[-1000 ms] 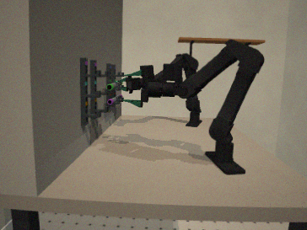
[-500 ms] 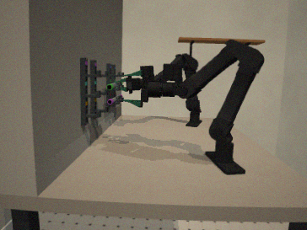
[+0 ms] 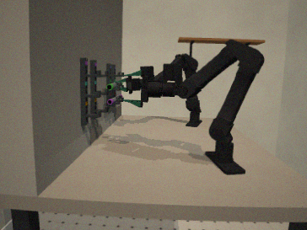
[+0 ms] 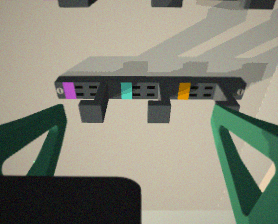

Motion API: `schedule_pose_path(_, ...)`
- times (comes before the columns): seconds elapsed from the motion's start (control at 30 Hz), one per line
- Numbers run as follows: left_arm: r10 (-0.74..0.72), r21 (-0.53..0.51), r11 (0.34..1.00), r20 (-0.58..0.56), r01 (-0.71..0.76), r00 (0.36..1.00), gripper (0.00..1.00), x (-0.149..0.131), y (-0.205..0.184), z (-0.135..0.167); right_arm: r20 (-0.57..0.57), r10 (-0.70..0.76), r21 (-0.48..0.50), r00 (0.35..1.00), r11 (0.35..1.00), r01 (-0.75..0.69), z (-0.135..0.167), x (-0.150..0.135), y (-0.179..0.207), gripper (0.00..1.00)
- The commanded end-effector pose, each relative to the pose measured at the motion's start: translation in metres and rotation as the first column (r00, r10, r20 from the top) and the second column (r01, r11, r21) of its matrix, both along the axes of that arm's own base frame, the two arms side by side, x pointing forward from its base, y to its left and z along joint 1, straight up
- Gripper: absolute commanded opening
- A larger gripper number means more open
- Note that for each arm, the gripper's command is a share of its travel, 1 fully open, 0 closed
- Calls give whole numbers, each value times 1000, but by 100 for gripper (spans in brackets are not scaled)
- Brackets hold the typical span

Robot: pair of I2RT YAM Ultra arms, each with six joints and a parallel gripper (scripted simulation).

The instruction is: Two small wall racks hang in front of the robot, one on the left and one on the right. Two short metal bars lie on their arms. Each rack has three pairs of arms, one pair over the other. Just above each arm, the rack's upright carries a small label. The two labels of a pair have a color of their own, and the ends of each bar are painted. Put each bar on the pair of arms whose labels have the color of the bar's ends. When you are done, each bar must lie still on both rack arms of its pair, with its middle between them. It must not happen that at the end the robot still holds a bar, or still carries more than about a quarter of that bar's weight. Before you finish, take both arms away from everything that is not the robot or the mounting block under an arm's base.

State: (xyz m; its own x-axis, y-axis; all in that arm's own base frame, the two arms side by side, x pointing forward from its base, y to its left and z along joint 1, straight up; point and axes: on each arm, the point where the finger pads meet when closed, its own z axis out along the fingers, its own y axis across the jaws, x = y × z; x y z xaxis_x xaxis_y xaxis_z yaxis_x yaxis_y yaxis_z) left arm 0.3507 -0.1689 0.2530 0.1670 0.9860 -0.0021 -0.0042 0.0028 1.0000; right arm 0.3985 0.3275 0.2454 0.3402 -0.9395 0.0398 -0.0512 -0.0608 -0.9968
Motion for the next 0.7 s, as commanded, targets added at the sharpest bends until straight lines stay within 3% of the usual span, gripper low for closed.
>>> schedule_pose_path(0.0,-3,3,1000,-4,3,1000,100,-2,-2,-4,51,-8,61,999,998,5,21,3,-4,0)
schedule_pose_path(0.67,-3,3,1000,-4,3,1000,100,-2,-2,-4,51,-8,61,999,998,5,18,3,-4,0)
